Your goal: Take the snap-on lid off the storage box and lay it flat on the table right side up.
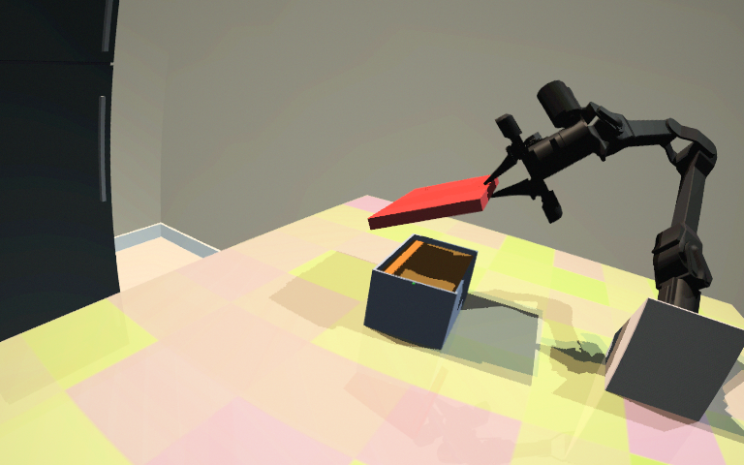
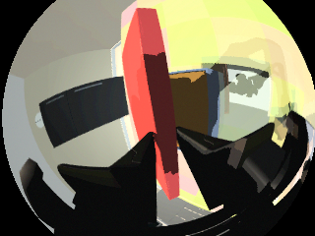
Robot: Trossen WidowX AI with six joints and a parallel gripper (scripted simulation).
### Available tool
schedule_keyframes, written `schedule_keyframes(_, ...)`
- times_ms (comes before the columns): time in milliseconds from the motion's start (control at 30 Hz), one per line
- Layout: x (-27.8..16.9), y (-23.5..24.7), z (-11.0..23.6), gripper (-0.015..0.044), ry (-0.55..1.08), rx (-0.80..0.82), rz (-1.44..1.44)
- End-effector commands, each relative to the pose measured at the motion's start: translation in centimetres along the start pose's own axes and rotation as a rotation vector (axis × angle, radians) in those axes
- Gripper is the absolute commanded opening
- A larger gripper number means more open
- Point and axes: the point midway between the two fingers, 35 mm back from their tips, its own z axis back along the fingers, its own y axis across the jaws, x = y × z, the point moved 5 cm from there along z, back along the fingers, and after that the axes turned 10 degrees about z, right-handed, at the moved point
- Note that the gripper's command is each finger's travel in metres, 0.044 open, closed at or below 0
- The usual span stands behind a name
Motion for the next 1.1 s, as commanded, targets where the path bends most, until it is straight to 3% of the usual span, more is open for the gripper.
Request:
schedule_keyframes(0,1.1,0.4,0.4,0.0,-0.003,0.024,-0.008)
schedule_keyframes(1067,7.3,-1.1,0.7,0.0,-0.005,0.023,-0.007)
